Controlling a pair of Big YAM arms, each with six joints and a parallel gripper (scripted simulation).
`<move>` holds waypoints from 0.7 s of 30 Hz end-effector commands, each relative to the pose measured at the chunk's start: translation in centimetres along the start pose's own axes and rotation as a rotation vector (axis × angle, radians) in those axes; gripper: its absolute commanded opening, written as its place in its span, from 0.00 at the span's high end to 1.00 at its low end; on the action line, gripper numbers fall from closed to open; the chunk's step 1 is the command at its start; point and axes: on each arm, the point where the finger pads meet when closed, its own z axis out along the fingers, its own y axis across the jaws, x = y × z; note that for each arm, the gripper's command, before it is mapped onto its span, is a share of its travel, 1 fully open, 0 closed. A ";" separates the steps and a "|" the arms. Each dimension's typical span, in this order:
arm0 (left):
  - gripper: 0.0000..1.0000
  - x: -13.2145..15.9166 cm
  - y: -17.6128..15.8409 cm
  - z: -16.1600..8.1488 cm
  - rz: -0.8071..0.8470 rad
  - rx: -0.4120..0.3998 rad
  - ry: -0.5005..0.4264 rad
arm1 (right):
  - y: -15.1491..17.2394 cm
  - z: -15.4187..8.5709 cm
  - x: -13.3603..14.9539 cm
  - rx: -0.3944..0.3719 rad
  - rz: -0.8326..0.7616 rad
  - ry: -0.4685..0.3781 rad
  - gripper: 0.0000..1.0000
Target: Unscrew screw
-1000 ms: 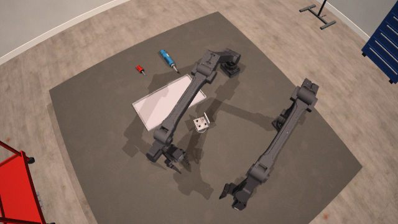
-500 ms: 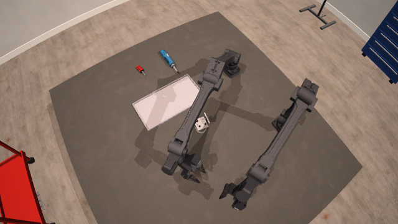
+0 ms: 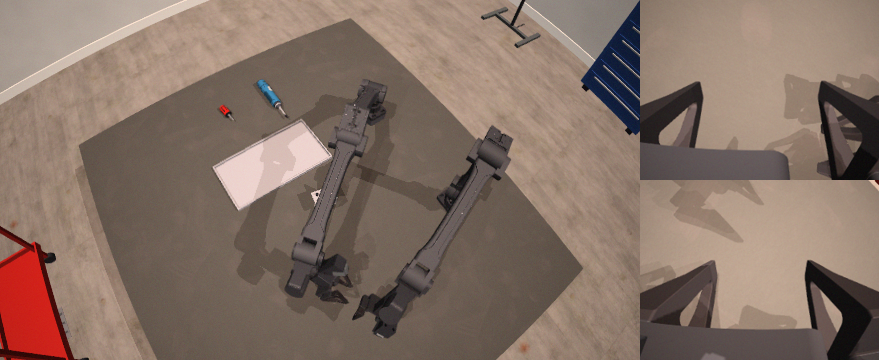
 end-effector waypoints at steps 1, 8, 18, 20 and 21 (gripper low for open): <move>0.14 -2.0 -0.6 -1.1 -0.006 0.010 -0.041 | -1.5 -2.0 0.9 0.026 -0.033 0.007 0.35; 0.14 -2.0 -0.6 -1.1 -0.006 0.010 -0.041 | -1.4 -1.5 0.6 0.020 -0.036 0.004 0.35; 0.14 -2.0 -0.6 -1.1 -0.006 0.010 -0.041 | -1.4 -1.3 0.4 0.018 -0.038 0.003 0.35; 0.14 -2.0 -0.6 -1.1 -0.006 0.010 -0.041 | -1.4 -1.3 0.4 0.018 -0.038 0.003 0.35; 0.14 -2.0 -0.6 -1.1 -0.006 0.010 -0.041 | -1.4 -1.3 0.4 0.018 -0.038 0.003 0.35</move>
